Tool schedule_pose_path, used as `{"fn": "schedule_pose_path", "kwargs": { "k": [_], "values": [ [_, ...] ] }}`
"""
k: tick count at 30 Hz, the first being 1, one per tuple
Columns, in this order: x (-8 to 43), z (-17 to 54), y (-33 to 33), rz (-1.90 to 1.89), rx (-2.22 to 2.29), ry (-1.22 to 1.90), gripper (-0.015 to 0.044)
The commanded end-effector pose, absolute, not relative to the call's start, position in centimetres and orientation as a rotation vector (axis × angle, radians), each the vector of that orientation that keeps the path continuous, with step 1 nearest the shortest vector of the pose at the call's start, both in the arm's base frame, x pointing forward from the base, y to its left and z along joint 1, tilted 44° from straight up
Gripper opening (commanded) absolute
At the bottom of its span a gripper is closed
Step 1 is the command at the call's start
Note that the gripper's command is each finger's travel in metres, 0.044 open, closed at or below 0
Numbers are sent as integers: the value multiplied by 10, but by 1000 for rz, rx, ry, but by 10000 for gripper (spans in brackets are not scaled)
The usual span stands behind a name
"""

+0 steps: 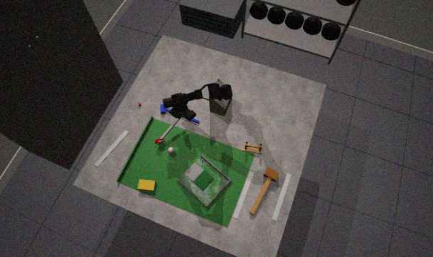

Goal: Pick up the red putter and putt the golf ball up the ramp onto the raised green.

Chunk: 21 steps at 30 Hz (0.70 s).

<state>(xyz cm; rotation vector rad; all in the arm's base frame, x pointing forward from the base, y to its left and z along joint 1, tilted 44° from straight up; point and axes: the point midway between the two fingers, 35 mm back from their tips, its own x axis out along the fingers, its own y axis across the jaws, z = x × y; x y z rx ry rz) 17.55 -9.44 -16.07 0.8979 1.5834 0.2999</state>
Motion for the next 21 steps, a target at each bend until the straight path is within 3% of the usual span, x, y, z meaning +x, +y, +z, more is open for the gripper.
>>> {"fn": "schedule_pose_path", "kwargs": {
  "k": [1,10,21],
  "values": [
    [187,-148,-85,293,896,1582,0],
    [227,-74,-5,309,900,1576,0],
    [228,-51,-26,306,898,1576,0]
  ]
}}
